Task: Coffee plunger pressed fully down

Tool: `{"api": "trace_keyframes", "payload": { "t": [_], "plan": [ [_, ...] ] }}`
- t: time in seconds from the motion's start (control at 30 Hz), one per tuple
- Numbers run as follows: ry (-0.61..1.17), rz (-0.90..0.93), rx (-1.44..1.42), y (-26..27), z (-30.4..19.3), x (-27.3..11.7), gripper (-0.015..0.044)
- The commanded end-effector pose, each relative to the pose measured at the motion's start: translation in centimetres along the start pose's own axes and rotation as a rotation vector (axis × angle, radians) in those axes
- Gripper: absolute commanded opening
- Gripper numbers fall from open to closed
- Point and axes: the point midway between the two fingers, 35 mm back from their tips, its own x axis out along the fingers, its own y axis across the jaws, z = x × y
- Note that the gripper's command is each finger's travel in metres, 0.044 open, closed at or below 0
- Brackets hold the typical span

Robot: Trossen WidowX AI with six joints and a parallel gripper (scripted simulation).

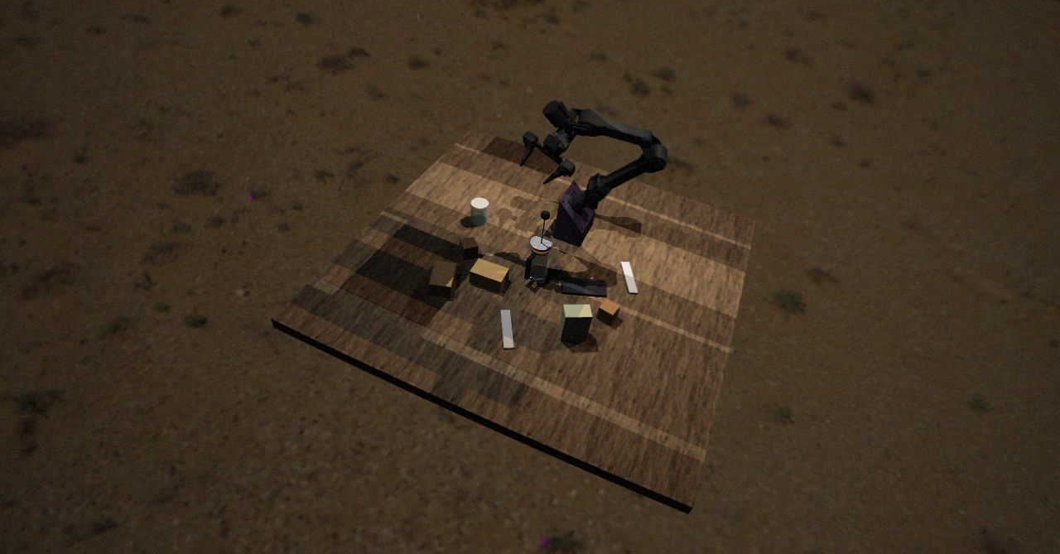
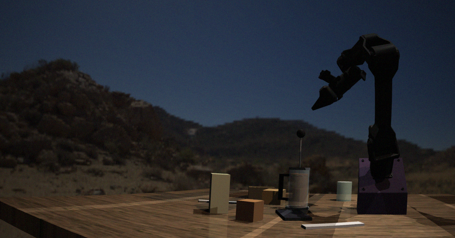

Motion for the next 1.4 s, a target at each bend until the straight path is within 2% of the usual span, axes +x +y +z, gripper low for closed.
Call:
{"api": "trace_keyframes", "payload": {
  "t": [0.0, 0.1, 0.47, 1.37],
  "plan": [
    [-0.08, 0.155, 0.152, 5.4, 0.0, -0.1, 0.044],
    [-0.11, 0.22, 0.217, 7.5, -0.1, -0.2, 0.044],
    [-0.11, 0.215, 0.22, 9.1, -4.5, 3.3, 0.044],
    [-0.11, 0.214, 0.22, 9.8, -4.1, 7.0, 0.044]
  ]
}}
